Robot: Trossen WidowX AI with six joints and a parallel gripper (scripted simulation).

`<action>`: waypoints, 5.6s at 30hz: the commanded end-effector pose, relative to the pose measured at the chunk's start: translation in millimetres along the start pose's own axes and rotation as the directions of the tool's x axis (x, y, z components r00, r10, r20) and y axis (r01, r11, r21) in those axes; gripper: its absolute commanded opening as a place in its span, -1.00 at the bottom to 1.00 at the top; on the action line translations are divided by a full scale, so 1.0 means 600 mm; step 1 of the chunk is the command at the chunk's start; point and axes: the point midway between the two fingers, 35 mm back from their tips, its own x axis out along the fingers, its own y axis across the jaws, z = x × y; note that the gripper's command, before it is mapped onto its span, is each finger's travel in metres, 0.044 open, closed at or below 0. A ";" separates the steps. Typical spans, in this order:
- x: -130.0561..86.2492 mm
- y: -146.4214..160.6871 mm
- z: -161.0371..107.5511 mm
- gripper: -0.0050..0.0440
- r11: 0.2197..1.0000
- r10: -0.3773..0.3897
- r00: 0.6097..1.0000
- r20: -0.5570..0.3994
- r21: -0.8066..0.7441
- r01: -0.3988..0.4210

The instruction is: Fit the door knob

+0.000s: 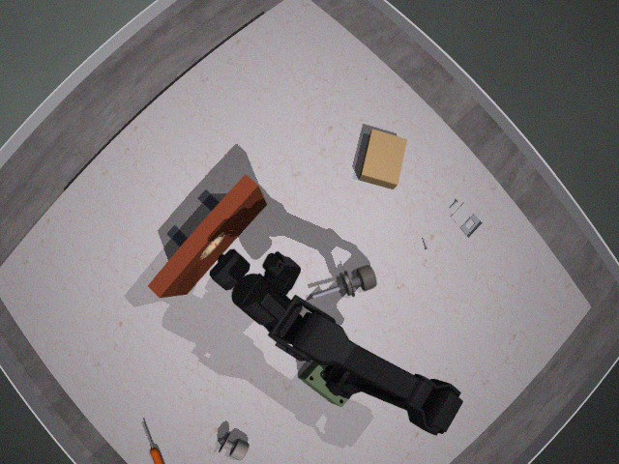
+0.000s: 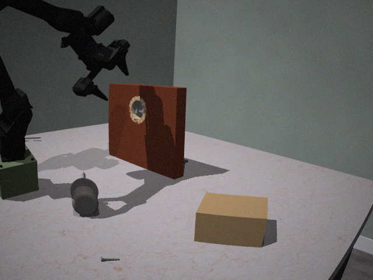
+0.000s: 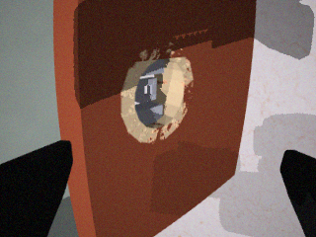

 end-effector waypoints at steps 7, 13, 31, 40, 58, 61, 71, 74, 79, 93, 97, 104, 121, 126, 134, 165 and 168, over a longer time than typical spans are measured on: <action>0.031 0.078 0.138 1.00 0.885 0.073 0.994 0.076 0.454 -0.100; 0.044 0.107 0.267 1.00 0.676 0.124 0.980 0.158 0.709 -0.200; 0.084 0.023 0.583 1.00 -0.165 0.149 0.934 0.323 0.940 -0.299; 0.082 0.015 0.590 1.00 -0.174 0.143 0.934 0.328 0.937 -0.303; -0.042 -0.213 0.444 1.00 0.530 -0.217 0.931 0.293 0.837 -0.140; -0.055 -0.249 0.412 1.00 0.631 -0.270 0.923 0.274 0.775 -0.046; -0.087 -0.368 0.293 1.00 0.817 -0.437 0.880 0.188 0.492 0.301; -0.088 -0.373 0.287 1.00 0.823 -0.444 0.877 0.183 0.470 0.319; -0.087 -0.370 0.290 1.00 0.822 -0.443 0.877 0.184 0.475 0.315; -0.087 -0.369 0.292 0.02 0.821 -0.442 0.877 0.187 0.478 0.312; -0.087 -0.369 0.292 -0.37 0.821 -0.442 0.877 0.187 0.478 0.312; -0.087 -0.369 0.292 -0.80 0.821 -0.442 0.877 0.187 0.478 0.312; -0.087 -0.369 0.292 -0.80 0.821 -0.442 0.877 0.187 0.478 0.312; -0.087 -0.369 0.292 -0.50 0.821 -0.443 0.877 0.187 0.478 0.313; -0.087 -0.369 0.292 0.18 0.821 -0.443 0.877 0.187 0.478 0.313; -0.053 -0.405 0.291 1.00 0.823 -0.444 0.877 0.183 0.470 0.319; -0.048 -0.410 0.291 1.00 0.823 -0.444 0.877 0.183 0.470 0.319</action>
